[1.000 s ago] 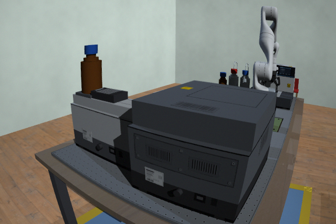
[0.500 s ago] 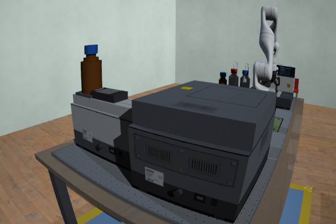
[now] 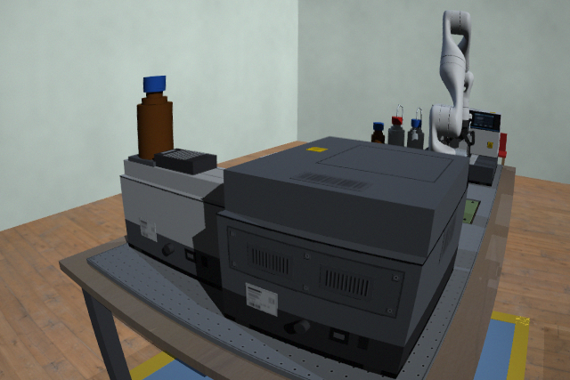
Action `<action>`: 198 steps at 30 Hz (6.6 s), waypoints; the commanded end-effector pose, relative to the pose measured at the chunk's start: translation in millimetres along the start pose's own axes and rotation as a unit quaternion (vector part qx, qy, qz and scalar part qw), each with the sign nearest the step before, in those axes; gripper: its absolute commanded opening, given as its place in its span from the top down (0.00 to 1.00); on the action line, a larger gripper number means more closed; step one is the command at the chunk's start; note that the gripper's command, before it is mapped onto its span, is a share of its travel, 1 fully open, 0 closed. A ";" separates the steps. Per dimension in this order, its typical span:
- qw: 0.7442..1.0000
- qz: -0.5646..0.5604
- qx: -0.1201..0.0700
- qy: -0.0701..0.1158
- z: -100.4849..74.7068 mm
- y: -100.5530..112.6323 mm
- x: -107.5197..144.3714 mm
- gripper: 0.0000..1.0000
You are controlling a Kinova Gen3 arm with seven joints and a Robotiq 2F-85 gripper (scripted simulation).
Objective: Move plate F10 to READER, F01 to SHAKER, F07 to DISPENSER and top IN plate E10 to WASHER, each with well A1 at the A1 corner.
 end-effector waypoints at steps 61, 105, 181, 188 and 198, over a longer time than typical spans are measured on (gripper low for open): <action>1.000 0.000 0.001 0.000 -9.4 -0.5 0.0 0.06; 1.000 0.000 0.001 0.000 -46.1 -0.5 0.0 0.06; 0.999 0.052 0.001 0.000 -114.4 29.5 -2.9 0.06; 0.997 0.082 0.001 0.000 -114.4 46.1 -4.4 0.06; 0.993 0.117 0.001 0.000 -114.3 76.7 -7.4 0.06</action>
Point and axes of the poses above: the point where the finger pads meet when closed, its own z axis out along the fingers, its own x axis across the jaws, y = z × x, the point moved 2 cm from there along -z, back along the fingers, and after that the axes turned 1 degree about -z, right-handed, at the moved point
